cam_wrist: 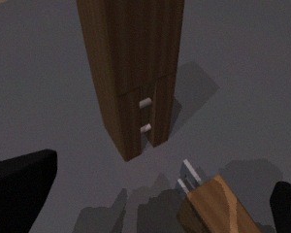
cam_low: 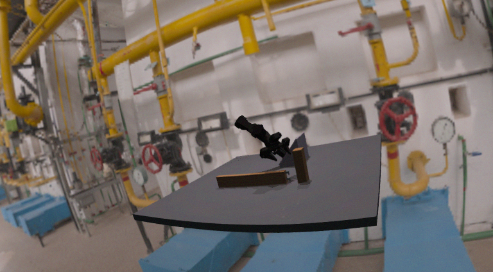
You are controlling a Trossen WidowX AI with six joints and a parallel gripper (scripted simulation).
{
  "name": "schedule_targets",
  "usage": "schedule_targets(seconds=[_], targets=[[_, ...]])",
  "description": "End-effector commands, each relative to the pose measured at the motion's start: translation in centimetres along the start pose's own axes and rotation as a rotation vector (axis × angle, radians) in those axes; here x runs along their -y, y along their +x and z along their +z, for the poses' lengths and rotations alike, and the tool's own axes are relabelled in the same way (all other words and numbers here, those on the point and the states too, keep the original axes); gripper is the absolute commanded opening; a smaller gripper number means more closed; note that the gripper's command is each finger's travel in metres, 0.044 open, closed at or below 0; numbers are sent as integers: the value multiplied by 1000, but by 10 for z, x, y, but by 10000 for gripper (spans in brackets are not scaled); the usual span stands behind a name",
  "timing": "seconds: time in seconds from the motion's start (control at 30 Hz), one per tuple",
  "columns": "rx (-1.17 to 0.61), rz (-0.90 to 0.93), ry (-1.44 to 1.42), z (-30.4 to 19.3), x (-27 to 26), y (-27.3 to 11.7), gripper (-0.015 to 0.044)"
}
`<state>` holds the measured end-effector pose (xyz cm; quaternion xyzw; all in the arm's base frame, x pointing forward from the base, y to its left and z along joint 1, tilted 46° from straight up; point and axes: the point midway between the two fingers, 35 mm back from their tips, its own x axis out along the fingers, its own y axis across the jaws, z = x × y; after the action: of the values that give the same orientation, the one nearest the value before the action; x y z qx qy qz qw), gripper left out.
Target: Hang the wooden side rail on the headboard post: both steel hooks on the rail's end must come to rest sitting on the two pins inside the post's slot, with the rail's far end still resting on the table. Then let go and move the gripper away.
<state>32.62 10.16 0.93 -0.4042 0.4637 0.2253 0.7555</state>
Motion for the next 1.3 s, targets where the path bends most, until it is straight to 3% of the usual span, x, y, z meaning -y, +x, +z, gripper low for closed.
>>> schedule_targets(seconds=[0.0, 0.37, 0.73, 0.97, 1.27], targets=[[-1, 5, 6, 1, 0, 0, 440], [-267, -84, 757, 0, 20, 4, 440], [-439, -419, 1485, -2, 43, -5, 440], [-424, -733, 1891, -2, 59, -16, 440], [-250, -1110, 2259, 1, 78, -31, 440]])
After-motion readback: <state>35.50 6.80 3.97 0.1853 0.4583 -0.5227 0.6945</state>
